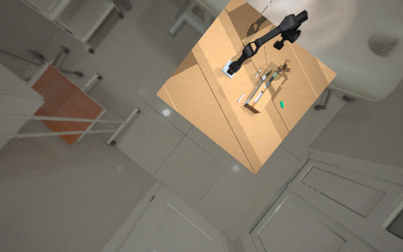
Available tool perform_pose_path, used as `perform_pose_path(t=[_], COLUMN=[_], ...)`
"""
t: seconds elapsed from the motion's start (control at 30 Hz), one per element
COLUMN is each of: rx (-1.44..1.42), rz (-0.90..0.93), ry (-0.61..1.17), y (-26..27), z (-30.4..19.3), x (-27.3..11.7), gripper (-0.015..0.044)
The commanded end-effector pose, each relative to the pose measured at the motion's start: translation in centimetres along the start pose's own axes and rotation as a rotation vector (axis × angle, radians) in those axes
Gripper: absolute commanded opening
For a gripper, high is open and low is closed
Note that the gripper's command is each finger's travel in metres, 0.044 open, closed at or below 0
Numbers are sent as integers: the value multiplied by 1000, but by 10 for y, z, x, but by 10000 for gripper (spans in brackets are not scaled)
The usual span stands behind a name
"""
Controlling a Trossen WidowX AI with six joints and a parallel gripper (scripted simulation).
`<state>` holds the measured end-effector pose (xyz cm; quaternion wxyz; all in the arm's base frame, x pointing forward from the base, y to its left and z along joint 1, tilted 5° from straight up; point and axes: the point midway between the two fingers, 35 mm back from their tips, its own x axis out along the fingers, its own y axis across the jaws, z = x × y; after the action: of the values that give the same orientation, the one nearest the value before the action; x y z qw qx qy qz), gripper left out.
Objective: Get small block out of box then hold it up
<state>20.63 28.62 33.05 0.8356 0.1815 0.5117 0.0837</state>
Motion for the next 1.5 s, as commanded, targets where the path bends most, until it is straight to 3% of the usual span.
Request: perform_pose_path(t=[0.0,0.4,0.83,1.47], rx=[142,723,1450,1489], rz=[-94,-322,-358,-353], ry=[27,125,214,216], y=[-38,-196,-361,-375], z=[29,98,94,88], x=[22,59,41,56], gripper=[400,400,400,400])
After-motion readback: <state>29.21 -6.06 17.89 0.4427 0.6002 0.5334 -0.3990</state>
